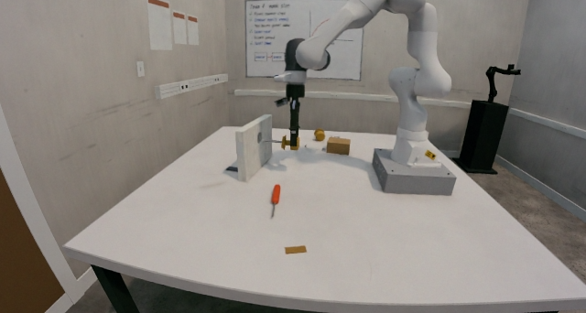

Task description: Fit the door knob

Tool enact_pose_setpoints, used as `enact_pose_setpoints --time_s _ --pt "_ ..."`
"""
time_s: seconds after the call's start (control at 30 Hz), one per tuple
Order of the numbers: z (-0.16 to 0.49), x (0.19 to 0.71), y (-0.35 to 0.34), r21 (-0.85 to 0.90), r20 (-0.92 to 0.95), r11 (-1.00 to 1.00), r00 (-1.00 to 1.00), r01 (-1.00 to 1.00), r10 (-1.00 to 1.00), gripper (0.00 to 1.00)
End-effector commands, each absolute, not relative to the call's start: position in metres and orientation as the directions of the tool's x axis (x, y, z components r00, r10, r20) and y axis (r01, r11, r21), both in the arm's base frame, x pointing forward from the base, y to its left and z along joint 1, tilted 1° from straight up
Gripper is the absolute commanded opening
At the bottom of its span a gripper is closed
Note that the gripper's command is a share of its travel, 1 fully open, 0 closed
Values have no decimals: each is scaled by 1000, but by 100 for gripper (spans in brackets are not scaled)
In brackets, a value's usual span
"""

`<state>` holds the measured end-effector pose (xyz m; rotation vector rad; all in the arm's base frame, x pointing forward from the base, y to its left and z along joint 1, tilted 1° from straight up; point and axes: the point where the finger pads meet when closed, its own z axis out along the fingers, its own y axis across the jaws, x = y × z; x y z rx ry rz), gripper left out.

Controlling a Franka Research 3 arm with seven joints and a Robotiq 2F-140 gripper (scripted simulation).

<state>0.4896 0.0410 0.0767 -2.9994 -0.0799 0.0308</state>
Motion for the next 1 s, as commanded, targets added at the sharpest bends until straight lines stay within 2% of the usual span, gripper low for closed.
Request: enact_pose_setpoints --time_s 0.0,0.07,0.97 --pt "78 490 42 -172 -43 -985 999 -22 -15 42" --pt "79 492 40 -197 -69 -974 993 -110 -98 42" --pt "83 503 27 -197 -69 -974 993 -110 -98 42"
